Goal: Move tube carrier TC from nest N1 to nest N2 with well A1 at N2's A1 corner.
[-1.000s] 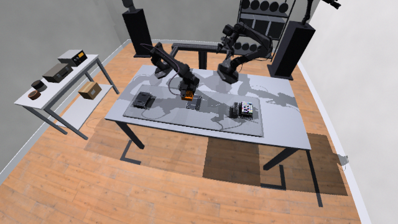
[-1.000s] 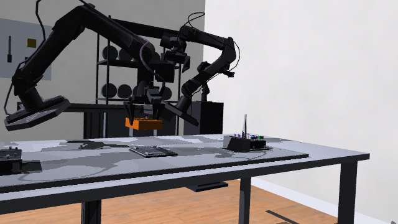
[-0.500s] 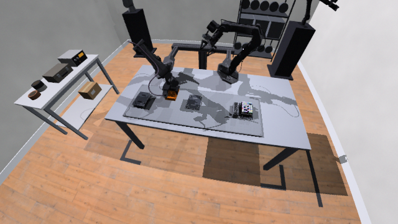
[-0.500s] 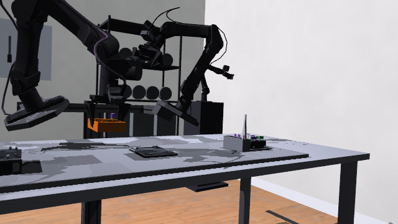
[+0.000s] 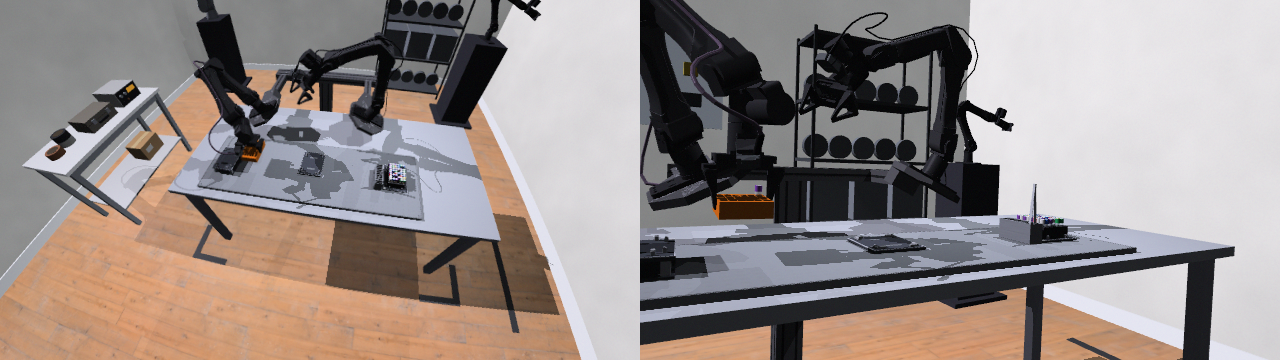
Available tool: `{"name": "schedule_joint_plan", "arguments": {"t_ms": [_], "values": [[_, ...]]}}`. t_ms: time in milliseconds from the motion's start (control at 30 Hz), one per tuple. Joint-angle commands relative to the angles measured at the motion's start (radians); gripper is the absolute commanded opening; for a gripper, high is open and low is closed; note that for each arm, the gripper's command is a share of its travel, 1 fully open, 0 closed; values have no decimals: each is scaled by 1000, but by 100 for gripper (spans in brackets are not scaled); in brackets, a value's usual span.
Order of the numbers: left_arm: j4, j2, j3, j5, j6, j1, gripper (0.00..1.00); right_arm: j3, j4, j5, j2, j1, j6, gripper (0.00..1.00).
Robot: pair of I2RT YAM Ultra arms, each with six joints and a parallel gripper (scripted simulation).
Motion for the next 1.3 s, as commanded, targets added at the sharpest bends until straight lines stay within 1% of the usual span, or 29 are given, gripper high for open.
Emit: {"name": "schedule_joint_plan", "arguments": {"t_ms": [0,67,100,267,333,400,567,700,833,1000,1267], "values": [[240,105,70,39,192,73,100,-42,39,2,-89,-63,-159,84],[240,105,70,39,192,73,100,-42,39,2,-89,-63,-159,84],[330,174,93,64,257,112,100,-52,46,-6,-115,-98,-206,84],[550,362,144,102,437,245,100,-59,52,-12,-210,-270,-390,84],[604,416,160,125,464,267,100,-53,54,-23,-231,-323,-444,84],[624,442,169,142,475,275,100,-46,46,-36,-243,-363,-486,84],[646,441,163,156,474,273,100,-15,47,-54,-266,-447,-564,84],[649,448,170,159,475,275,100,-8,46,-62,-270,-469,-583,84],[650,451,174,160,475,275,100,13,17,-56,-256,-499,-549,84],[650,453,175,161,475,275,100,20,50,-57,-254,-499,-560,84],[649,456,168,152,475,276,100,-11,118,-71,-219,-522,-584,84]]}}
